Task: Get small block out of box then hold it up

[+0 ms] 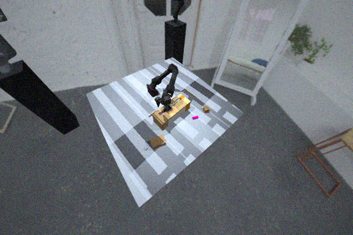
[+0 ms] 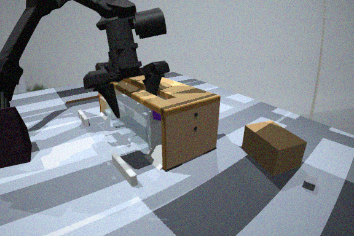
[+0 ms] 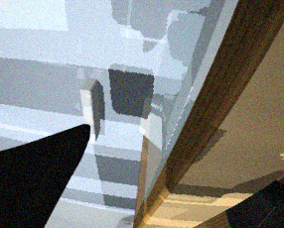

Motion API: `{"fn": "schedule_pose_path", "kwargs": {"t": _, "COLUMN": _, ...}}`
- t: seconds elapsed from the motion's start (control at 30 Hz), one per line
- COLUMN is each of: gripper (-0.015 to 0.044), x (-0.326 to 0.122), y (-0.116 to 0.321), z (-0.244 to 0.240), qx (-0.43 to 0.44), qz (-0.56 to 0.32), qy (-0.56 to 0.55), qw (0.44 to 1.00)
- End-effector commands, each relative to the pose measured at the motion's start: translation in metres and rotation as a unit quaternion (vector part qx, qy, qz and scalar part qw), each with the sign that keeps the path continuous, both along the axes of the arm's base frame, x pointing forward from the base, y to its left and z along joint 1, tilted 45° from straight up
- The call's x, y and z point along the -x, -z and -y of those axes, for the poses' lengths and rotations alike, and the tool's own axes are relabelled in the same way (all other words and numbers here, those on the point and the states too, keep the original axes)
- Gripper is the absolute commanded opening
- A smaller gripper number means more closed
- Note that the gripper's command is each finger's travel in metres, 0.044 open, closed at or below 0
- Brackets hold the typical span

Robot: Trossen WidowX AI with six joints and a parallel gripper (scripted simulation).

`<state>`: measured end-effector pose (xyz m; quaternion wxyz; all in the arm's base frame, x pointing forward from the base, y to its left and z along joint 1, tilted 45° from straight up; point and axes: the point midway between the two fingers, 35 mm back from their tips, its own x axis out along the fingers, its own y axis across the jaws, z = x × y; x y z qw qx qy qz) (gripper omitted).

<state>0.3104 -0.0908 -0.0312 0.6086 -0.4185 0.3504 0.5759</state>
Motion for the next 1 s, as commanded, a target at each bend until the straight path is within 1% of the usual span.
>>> {"fn": "schedule_pose_path", "kwargs": {"t": 0.0, "gripper": 0.0400, "x": 0.001, "y": 0.006, "z": 0.003, "qx": 0.000, "qz": -0.004, "qy": -0.002, "qw": 1.000}}
{"fn": "schedule_pose_path", "kwargs": {"t": 0.97, "gripper": 0.0400, "x": -0.002, "y": 0.027, "z": 0.024, "qx": 0.001, "qz": -0.004, "qy": -0.002, "qw": 1.000}}
